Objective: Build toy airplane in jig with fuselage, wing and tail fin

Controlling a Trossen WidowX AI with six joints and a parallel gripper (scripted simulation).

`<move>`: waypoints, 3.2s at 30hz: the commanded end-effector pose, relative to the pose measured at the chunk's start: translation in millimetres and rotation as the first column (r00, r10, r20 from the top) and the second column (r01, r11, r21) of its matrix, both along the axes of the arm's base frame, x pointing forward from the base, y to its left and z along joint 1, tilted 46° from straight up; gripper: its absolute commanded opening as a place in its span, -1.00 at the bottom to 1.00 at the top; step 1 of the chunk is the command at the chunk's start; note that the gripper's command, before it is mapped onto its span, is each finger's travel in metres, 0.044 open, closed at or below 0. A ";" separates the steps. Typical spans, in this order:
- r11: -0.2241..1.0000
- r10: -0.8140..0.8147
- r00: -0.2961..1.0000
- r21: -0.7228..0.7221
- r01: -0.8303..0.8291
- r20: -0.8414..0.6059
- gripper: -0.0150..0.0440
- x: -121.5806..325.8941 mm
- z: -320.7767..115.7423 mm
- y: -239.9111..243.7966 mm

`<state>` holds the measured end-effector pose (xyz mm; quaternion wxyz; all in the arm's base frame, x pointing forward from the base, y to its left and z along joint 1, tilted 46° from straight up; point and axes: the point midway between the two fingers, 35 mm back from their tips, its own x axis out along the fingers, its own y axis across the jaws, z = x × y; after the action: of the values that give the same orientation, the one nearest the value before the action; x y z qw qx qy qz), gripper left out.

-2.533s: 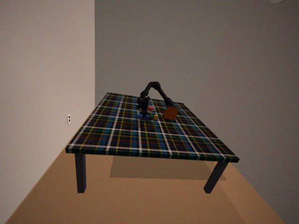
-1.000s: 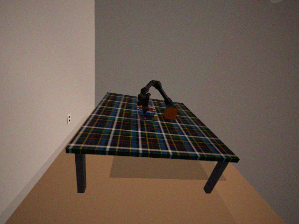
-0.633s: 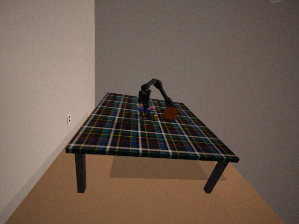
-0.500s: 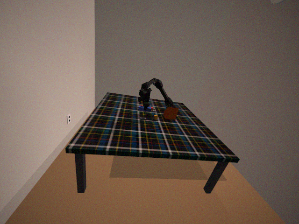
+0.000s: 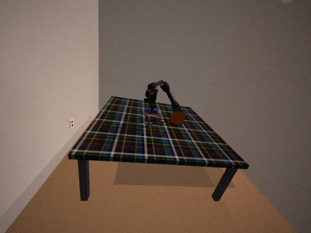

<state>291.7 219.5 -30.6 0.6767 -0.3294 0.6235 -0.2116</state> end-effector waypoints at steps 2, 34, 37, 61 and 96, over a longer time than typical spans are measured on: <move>0.999 0.052 0.998 0.005 -0.052 -0.046 -0.49 4.2 15.8 -8.3; 0.903 0.404 0.818 0.037 -0.428 -0.409 -0.49 13.6 84.4 -87.8; 0.886 0.432 0.787 0.046 -0.461 -0.440 -0.49 12.7 90.1 -96.0; 0.718 0.589 0.470 0.158 -0.678 -0.658 -0.49 -4.9 128.5 -162.1; 0.510 0.609 0.060 0.333 -0.793 -0.791 0.18 -41.2 153.0 -225.9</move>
<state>251.2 -5.2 120.8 0.2598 -0.7043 0.5997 0.2773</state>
